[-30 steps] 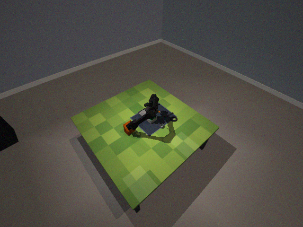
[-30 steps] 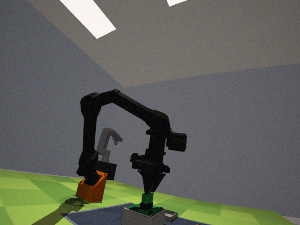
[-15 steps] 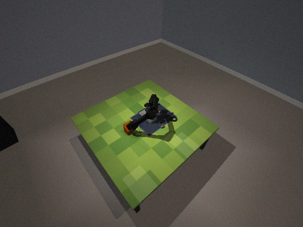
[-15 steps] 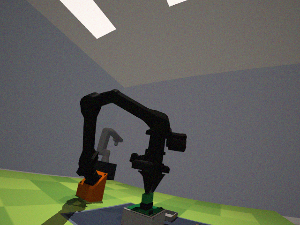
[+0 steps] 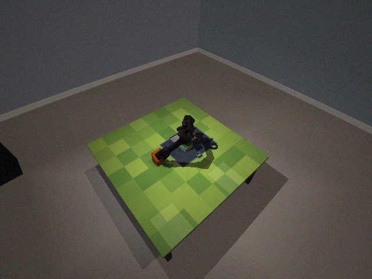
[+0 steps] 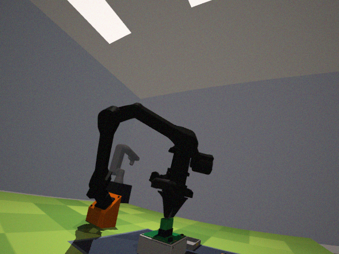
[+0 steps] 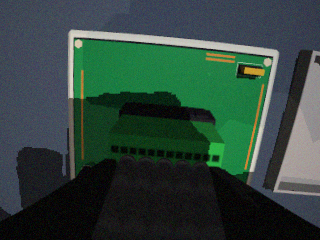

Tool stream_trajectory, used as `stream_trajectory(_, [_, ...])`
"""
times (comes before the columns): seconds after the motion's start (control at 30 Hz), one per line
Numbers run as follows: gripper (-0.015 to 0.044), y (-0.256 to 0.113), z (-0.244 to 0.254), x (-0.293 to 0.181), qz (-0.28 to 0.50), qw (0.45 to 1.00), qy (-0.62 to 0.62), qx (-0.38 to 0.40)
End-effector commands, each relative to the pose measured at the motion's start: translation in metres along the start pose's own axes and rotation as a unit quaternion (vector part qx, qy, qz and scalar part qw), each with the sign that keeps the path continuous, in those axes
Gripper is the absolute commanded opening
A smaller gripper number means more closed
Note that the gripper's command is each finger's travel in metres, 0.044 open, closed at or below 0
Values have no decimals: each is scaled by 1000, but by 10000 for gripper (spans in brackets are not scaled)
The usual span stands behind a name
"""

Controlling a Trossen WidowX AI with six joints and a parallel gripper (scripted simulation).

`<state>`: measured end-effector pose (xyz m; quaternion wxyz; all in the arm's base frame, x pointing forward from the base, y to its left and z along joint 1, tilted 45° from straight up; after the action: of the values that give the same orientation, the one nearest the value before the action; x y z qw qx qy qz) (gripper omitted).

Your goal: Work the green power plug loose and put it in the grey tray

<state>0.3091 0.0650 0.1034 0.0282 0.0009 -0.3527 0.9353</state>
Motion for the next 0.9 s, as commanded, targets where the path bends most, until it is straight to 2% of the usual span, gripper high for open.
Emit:
stream_trajectory(0.0, [0,-17,-3,4,16,1000,-13,-7])
stream_trajectory(0.2, [0,-16,23,4,18,996,-14,-88])
stream_trajectory(0.33, [0,-17,29,4,18,994,-14,-107])
stream_trajectory(0.43, [0,-18,23,4,18,996,-14,-90])
stream_trajectory(0.7, [0,-30,-9,4,16,1000,-12,16])
stream_trajectory(0.87, [0,-42,-10,4,15,1000,-12,23])
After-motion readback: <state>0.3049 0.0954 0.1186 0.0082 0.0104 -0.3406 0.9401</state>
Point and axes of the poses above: the point midway between the two fingers, 35 mm back from their tips, its own y axis out along the fingers, its own z axis across the jaws, x = y × z, the point moved 7 cm from there along -y, back along the fingers, and after that the axes turned 2 degrees about -y, right-handed, at the moved point
